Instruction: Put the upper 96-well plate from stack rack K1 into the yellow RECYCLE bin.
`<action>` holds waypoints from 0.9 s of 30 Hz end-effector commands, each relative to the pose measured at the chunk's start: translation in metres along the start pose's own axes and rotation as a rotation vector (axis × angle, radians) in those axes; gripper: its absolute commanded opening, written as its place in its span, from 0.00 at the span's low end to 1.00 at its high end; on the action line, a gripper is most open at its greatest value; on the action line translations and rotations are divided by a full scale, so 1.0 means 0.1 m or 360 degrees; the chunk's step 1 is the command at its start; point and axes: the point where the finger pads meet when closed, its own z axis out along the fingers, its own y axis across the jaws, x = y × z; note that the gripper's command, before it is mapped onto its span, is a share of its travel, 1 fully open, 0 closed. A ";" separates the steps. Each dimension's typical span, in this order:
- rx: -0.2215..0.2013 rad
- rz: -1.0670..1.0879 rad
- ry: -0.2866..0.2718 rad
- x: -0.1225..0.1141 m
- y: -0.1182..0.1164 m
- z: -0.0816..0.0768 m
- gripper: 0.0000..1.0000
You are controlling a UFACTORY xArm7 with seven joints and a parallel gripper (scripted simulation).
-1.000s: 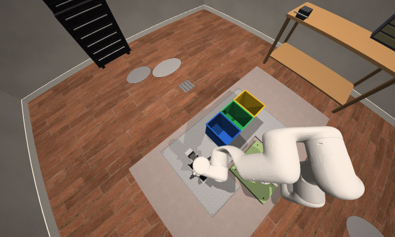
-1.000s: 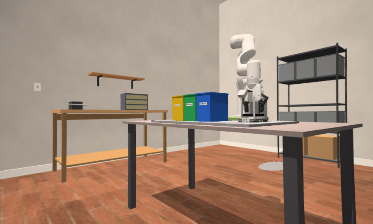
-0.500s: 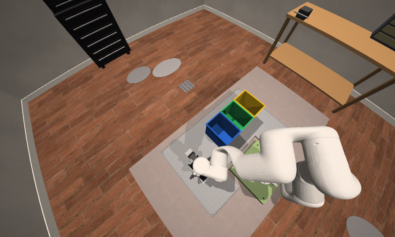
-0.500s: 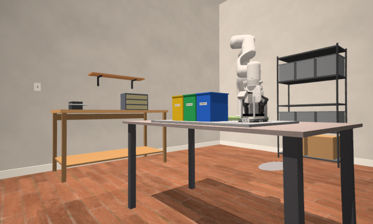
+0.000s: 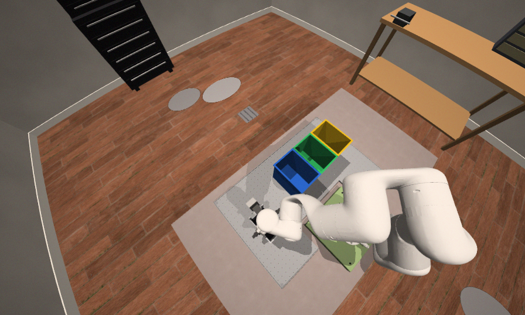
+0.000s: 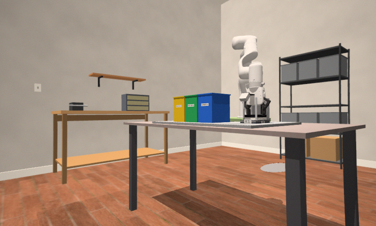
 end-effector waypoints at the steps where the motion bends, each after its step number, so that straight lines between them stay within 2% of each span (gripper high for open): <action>1: 0.0004 0.0000 0.0005 0.01 -0.01 -0.01 1.00; 9: 0.0004 0.0000 0.0005 0.01 -0.01 -0.01 1.00; 10: 0.0004 0.0000 0.0005 0.01 -0.01 -0.02 0.00; 27: 0.0004 0.0000 0.0005 0.01 -0.01 -0.02 0.00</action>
